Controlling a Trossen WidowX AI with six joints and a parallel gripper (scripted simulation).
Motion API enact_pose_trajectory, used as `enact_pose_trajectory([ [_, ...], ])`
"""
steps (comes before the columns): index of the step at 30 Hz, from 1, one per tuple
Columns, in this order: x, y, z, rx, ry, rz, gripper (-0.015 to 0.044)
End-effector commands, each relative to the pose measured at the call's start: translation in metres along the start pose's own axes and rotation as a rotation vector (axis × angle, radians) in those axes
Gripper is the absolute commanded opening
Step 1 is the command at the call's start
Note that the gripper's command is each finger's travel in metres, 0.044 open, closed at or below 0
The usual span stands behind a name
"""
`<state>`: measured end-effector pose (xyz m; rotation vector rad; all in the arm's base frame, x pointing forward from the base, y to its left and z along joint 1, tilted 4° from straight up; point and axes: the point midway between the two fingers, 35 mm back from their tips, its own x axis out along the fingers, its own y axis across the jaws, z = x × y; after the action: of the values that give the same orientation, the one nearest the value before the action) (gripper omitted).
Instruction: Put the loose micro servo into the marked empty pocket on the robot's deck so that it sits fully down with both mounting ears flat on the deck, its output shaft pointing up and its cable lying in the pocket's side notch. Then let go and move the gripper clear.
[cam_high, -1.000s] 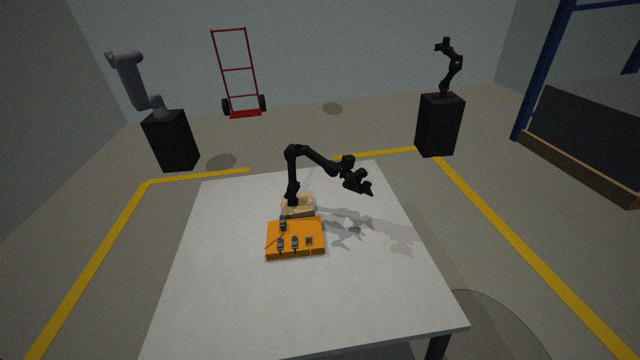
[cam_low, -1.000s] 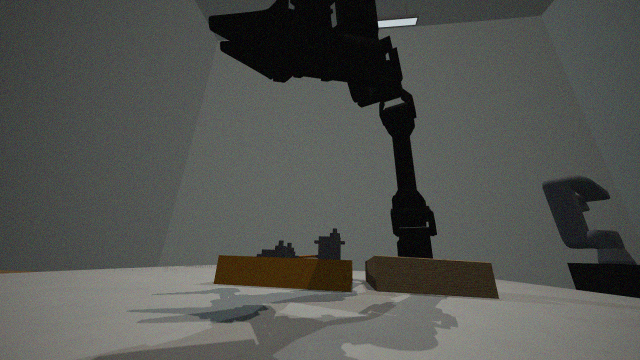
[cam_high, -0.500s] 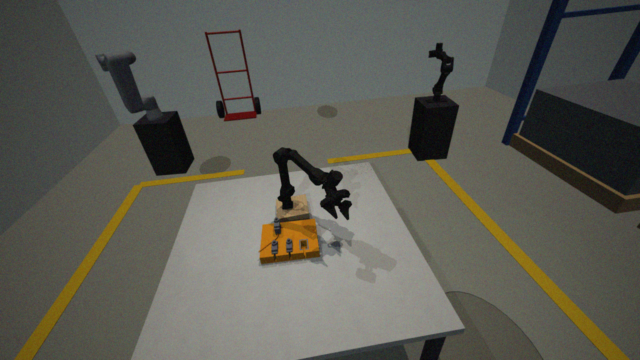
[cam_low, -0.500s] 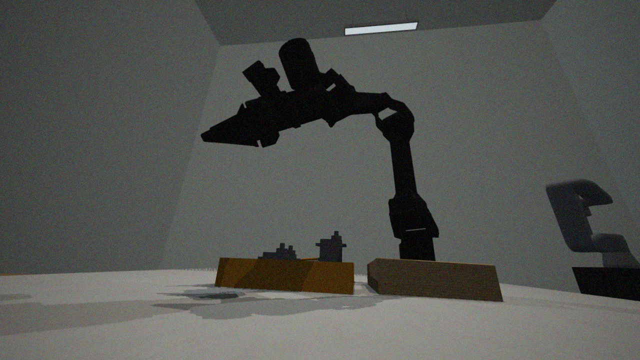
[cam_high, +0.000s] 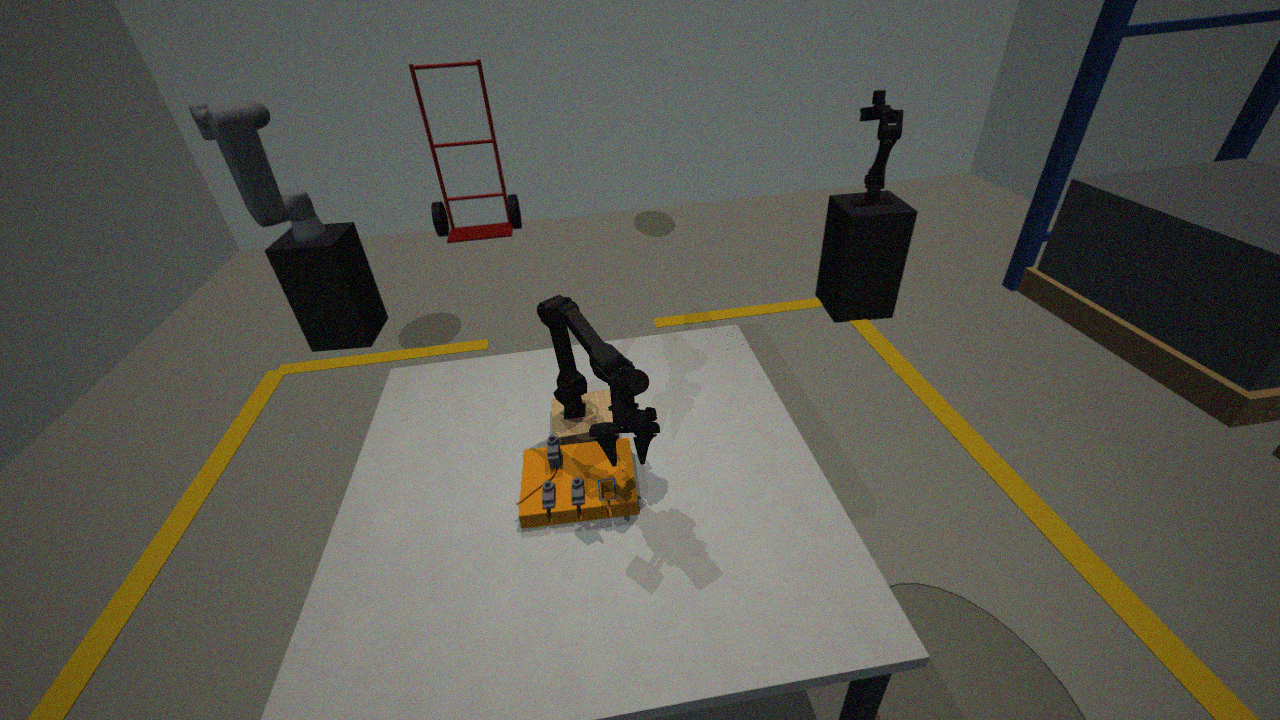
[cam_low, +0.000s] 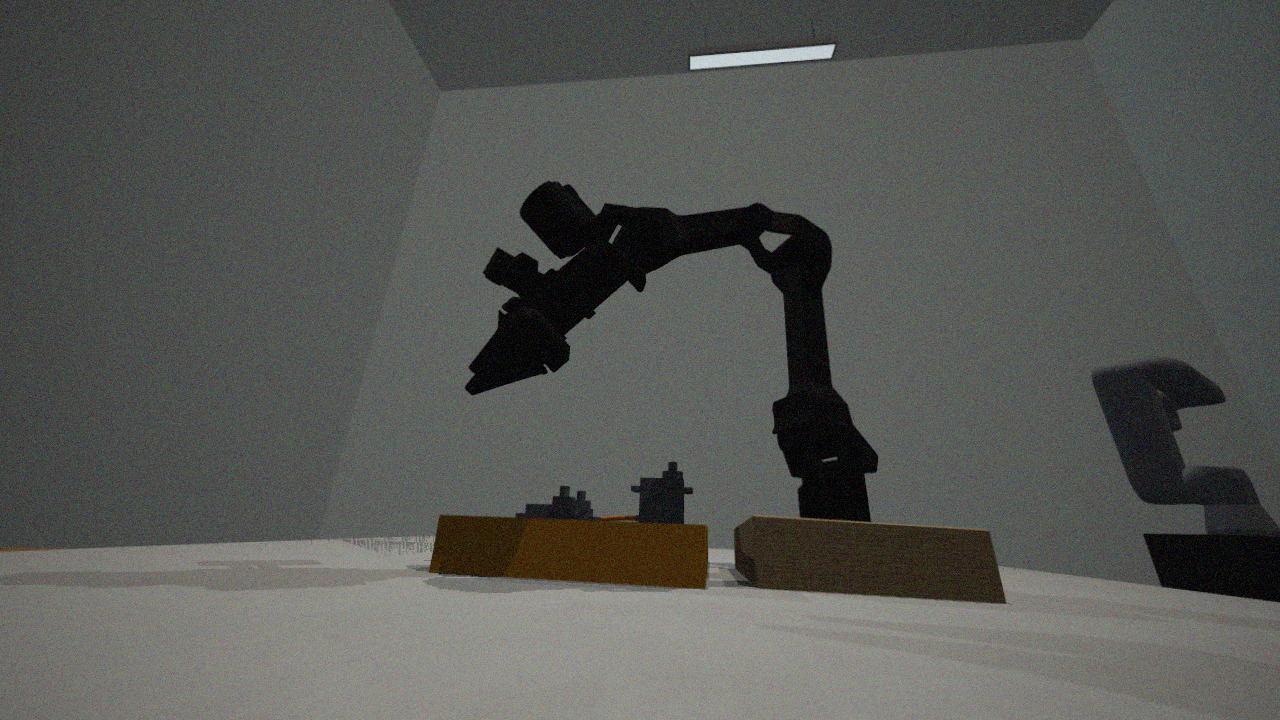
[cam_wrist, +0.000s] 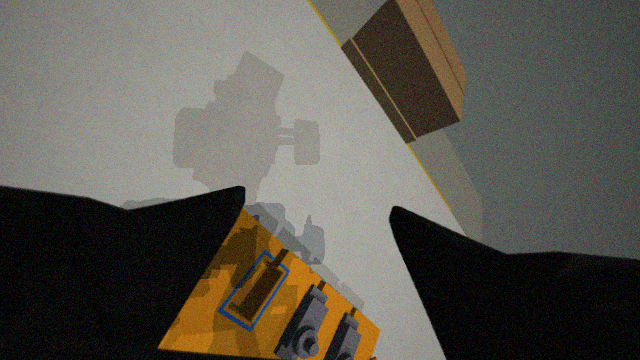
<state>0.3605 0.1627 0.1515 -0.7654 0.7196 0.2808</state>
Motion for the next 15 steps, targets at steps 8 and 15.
enact_pose_trajectory([
  [8,-0.002,-0.045,-0.083,0.153,0.265,0.076,0.0440],
  [15,-0.016,-0.060,-0.133,0.279,0.426,0.135,0.0440],
])
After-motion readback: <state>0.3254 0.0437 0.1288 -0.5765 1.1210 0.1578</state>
